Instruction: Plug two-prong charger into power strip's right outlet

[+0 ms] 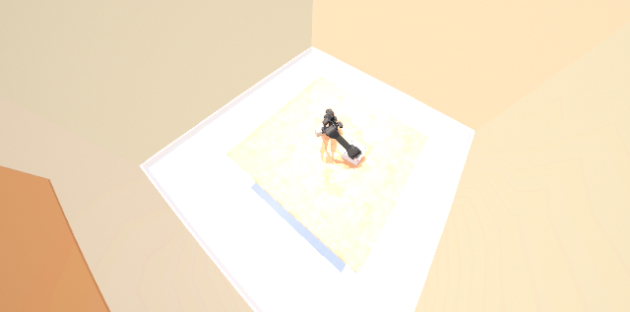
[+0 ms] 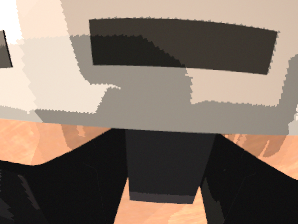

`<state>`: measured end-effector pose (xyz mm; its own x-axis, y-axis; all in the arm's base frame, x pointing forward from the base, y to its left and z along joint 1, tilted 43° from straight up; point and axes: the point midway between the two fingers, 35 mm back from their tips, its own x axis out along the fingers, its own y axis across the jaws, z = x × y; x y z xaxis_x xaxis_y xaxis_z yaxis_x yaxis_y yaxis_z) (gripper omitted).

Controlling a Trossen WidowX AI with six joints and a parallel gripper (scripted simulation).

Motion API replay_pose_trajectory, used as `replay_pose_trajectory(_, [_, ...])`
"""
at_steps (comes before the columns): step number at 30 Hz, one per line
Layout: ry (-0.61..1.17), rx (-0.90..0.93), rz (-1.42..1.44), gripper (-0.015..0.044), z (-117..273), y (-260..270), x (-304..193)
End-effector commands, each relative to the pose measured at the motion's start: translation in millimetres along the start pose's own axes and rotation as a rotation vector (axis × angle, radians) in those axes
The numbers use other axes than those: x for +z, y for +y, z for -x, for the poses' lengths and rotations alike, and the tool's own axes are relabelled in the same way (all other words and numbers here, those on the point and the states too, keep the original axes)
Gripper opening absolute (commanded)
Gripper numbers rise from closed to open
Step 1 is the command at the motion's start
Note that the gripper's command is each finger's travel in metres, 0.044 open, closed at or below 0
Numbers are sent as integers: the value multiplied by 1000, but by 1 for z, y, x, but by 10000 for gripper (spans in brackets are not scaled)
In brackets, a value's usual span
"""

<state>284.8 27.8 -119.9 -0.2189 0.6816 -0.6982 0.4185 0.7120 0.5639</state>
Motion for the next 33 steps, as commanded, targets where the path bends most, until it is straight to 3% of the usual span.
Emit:
replay_pose_trajectory(1, [-24,-4,14,0,2,1,10])
replay_pose_trajectory(20, [2,-1,0,0,0,0,1])
replay_pose_trajectory(33, [2,-1,0,341,0,0,1])
